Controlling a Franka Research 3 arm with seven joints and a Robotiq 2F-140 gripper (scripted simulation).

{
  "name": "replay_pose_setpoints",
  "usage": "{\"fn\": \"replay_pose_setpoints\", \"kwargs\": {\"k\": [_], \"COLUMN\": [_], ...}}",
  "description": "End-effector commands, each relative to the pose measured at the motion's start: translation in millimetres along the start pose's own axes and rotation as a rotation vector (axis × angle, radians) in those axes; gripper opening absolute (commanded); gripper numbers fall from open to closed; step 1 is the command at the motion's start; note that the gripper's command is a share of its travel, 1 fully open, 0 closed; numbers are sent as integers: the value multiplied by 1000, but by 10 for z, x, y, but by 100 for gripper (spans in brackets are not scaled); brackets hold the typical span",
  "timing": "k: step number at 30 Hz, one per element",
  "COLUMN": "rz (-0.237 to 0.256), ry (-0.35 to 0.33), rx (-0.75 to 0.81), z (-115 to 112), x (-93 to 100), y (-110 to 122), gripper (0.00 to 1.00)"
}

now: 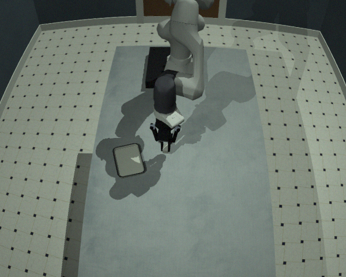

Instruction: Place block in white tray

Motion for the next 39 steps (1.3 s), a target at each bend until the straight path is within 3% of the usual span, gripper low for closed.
{"fn": "replay_pose_setpoints", "kwargs": {"k": [1, 34, 36, 39], "rz": [-2, -2, -2, -2], "ry": [-11, -11, -11, -11], "rx": [-16, -16, -17, -17], "z": [-32, -26, 65, 334], "x": [61, 125, 127, 128], "y": [-5, 7, 227, 880], "gripper": [10, 10, 10, 10]}}
Point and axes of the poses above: the point where the finger pads meet when closed, its own x axis back along the fingers, its own y axis across the jaws, z = x × y, the point moved 2 cm from there along x, back along the fingers, and after that the axes turned 1 degree about -x, right-handed, at the moved point
